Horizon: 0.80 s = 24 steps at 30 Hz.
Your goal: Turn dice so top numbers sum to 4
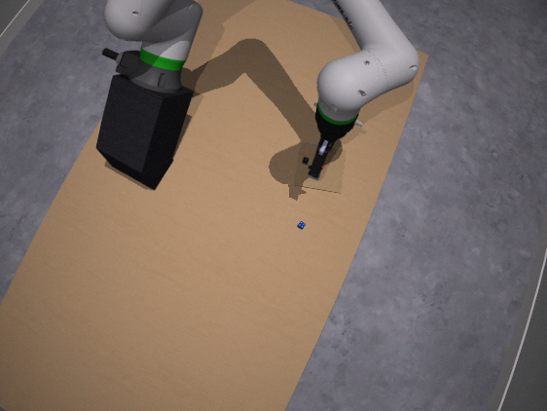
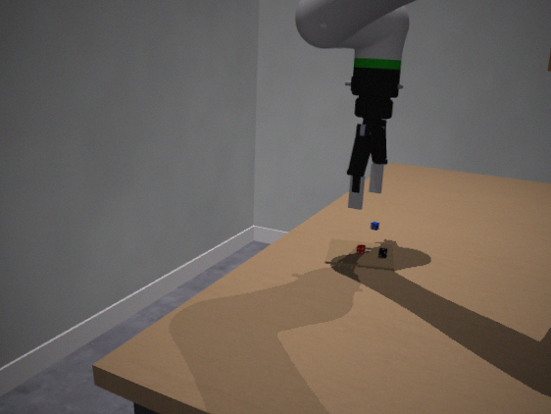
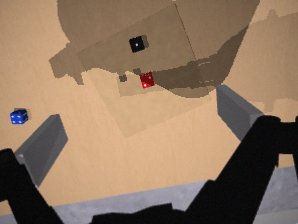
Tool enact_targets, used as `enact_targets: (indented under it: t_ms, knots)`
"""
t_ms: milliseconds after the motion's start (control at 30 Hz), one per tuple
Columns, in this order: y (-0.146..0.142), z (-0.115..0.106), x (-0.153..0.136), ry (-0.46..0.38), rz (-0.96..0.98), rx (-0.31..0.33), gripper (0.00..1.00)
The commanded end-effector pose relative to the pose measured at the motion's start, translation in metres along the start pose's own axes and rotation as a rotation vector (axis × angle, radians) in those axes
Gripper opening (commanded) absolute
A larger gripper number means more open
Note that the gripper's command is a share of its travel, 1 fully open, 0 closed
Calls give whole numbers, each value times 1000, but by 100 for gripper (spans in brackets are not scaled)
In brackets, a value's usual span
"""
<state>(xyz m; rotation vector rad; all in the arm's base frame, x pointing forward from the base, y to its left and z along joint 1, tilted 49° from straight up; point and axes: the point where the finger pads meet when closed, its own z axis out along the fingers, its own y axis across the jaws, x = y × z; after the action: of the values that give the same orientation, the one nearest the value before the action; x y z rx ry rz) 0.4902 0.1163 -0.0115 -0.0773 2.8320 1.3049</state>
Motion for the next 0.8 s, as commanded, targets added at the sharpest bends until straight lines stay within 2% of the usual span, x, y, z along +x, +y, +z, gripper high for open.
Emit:
enact_targets:
  t_ms: [0, 267, 333, 367, 767]
  knots:
    - [-17, 1, -5, 1, 174, 3, 100]
    - [-42, 3, -10, 0, 419, 5, 100]
    - [-42, 3, -10, 0, 419, 5, 100]
    - [-52, 4, -12, 0, 514, 5, 100]
    - [-89, 7, -16, -1, 874, 5, 100]
